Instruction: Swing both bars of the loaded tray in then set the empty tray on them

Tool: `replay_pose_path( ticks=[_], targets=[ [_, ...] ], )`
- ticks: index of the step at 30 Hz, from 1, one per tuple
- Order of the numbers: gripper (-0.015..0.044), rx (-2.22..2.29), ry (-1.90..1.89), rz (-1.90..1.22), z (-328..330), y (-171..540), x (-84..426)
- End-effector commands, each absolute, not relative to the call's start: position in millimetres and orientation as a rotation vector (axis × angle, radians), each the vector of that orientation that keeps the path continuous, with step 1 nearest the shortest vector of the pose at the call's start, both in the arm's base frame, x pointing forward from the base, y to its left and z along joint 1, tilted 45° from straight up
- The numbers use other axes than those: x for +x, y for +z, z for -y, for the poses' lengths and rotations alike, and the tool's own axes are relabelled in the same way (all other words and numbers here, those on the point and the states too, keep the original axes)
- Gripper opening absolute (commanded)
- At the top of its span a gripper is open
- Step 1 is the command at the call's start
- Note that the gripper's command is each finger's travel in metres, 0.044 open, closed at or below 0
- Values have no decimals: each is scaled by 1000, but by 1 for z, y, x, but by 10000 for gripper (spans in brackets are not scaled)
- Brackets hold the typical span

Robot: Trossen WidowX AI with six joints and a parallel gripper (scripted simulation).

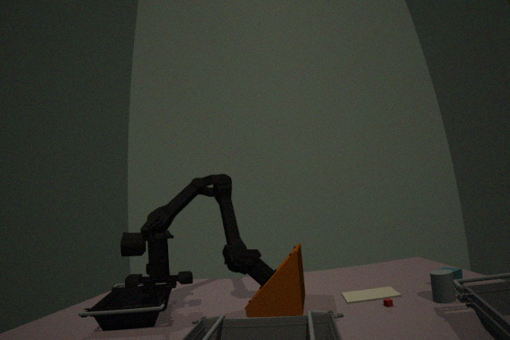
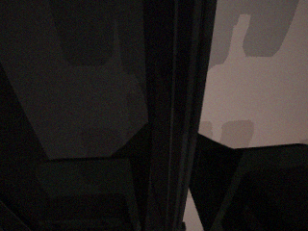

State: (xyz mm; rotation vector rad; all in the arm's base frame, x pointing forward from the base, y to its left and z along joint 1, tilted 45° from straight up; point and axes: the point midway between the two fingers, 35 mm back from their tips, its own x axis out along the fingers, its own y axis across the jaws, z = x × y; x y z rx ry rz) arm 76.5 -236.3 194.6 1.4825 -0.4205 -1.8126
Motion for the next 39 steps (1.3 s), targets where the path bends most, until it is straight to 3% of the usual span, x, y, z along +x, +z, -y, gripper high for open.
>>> replay_pose_path(
  ticks=[1, 16, 39],
  targets=[
    [0, 1489, -1816, 409, 229, 200, 79],
    [0, 1490, -1816, 408, 184, 244, 80],
    [0, 1490, -1815, 407, 171, 284, 86]
  ],
)
